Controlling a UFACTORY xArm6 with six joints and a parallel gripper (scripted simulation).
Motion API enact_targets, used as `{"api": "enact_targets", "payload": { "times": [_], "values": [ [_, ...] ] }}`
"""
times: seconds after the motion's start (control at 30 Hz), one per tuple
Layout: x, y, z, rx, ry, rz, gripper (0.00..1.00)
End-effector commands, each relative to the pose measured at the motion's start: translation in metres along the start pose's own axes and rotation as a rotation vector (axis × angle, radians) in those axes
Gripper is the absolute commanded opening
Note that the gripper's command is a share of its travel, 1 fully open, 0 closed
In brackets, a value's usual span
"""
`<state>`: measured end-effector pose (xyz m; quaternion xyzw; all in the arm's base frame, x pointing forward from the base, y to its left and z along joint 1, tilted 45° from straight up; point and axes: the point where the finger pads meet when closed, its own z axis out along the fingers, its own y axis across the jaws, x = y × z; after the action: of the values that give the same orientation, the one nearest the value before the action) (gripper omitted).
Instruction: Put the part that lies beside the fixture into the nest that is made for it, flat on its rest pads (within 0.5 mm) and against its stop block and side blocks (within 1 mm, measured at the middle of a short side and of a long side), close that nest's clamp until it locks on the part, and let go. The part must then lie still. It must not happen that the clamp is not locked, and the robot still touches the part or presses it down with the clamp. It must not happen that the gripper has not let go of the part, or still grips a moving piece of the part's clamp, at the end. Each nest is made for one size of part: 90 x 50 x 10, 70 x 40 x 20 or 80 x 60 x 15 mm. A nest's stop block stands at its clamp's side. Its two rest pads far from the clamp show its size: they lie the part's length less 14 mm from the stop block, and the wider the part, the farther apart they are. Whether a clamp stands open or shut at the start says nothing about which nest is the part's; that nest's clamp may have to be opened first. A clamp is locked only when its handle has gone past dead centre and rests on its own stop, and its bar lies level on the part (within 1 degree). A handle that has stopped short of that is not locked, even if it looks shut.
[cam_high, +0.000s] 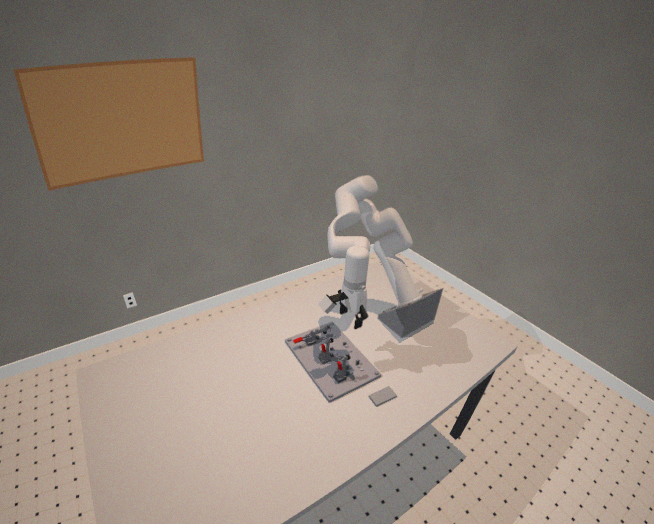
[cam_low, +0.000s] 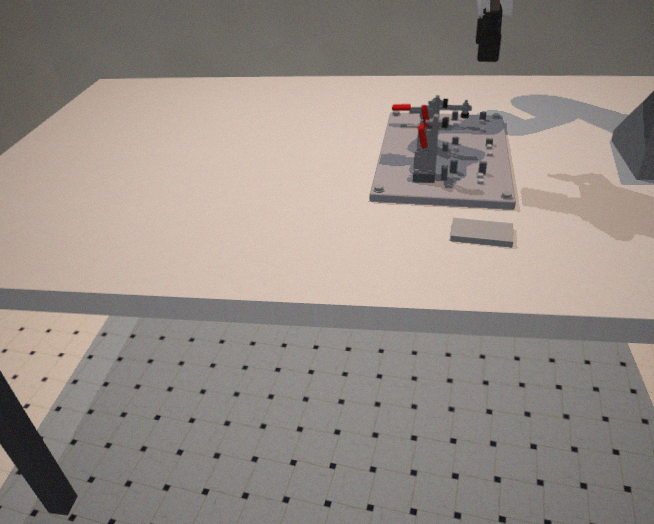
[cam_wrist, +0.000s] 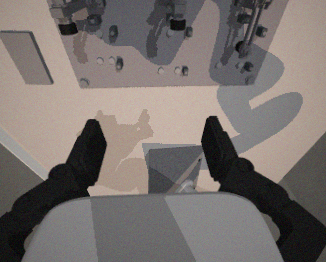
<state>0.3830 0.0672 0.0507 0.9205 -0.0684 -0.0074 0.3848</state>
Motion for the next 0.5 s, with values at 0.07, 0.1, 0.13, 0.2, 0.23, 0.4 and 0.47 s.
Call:
{"api": "enact_targets", "payload": {
  "times": [0.07, 0.1, 0.13, 0.2, 0.23, 0.4, 0.47],
  "values": [
    [0.000, -0.038, -0.001, 0.002, 0.002, 0.001, 1.00],
    [-0.001, -0.045, -0.001, 0.002, 0.002, 0.001, 1.00],
    [-0.001, -0.053, -0.001, 0.002, 0.002, 0.001, 1.00],
    [-0.001, -0.053, -0.001, 0.002, 0.002, 0.001, 1.00],
    [-0.001, -0.061, -0.001, 0.002, 0.002, 0.001, 1.00],
    [-0.003, -0.101, -0.001, 0.002, 0.002, 0.001, 1.00],
    [-0.004, -0.118, -0.002, 0.002, 0.002, 0.001, 1.00]
  ]
}}
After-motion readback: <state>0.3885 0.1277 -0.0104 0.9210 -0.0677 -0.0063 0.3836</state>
